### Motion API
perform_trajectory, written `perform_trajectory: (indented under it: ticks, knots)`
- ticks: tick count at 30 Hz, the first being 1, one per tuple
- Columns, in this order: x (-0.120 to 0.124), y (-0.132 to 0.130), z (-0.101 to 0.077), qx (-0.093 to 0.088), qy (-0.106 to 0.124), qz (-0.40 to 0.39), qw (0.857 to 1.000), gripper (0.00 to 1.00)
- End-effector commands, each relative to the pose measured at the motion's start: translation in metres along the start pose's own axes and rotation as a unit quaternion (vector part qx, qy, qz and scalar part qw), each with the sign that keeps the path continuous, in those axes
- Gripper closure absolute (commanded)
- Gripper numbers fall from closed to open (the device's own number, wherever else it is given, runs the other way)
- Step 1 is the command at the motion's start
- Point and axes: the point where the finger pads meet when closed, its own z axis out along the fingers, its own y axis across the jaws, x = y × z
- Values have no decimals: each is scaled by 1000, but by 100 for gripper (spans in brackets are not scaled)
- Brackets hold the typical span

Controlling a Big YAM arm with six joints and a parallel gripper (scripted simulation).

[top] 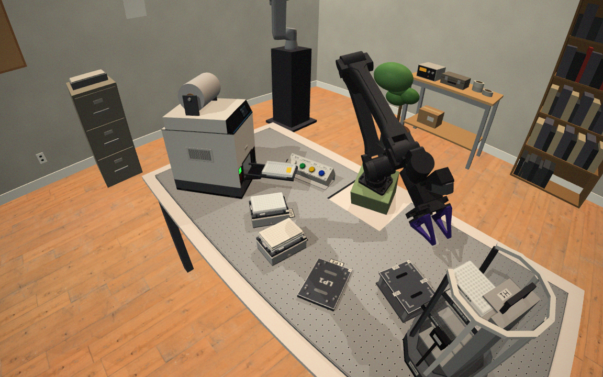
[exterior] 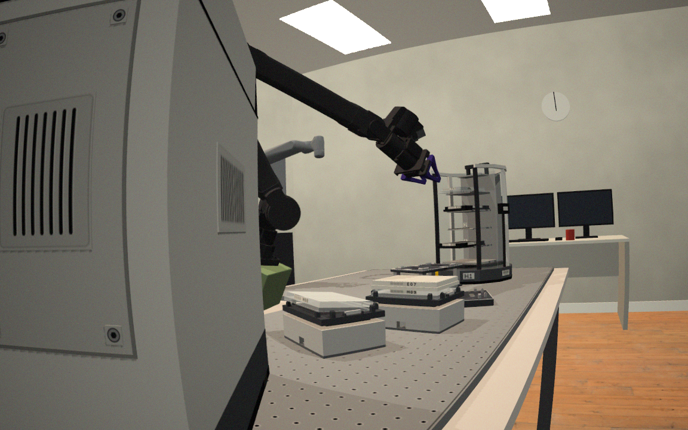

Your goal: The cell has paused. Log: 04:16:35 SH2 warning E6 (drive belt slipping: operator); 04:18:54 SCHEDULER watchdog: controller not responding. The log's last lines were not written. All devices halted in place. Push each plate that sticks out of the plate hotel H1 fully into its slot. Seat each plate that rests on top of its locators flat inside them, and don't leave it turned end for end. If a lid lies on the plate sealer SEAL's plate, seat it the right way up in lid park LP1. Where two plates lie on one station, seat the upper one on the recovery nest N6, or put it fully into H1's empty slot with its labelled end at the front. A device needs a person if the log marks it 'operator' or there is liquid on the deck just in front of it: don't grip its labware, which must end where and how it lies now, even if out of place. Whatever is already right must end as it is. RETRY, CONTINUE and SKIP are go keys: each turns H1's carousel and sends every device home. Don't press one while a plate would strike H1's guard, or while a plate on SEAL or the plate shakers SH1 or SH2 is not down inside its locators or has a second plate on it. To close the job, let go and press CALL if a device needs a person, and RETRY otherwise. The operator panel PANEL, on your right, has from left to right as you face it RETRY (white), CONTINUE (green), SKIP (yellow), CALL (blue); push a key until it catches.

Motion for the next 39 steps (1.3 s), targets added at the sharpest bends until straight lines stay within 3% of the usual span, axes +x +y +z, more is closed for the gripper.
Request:
perform_trajectory:
  ticks: [1,5,8,9,11,30,39]
  knots:
    - [4,-5,11,8,-6,0,1000,46]
    - [11,-5,29,8,-6,-2,1000,54]
    - [11,-4,29,7,-6,-2,1000,60]
    - [8,-3,29,6,-10,-2,1000,62]
    - [-27,-11,30,12,-36,-4,999,66]
    - [-40,-8,51,8,-37,2,999,100]
    - [-45,-7,59,8,-37,2,999,100]
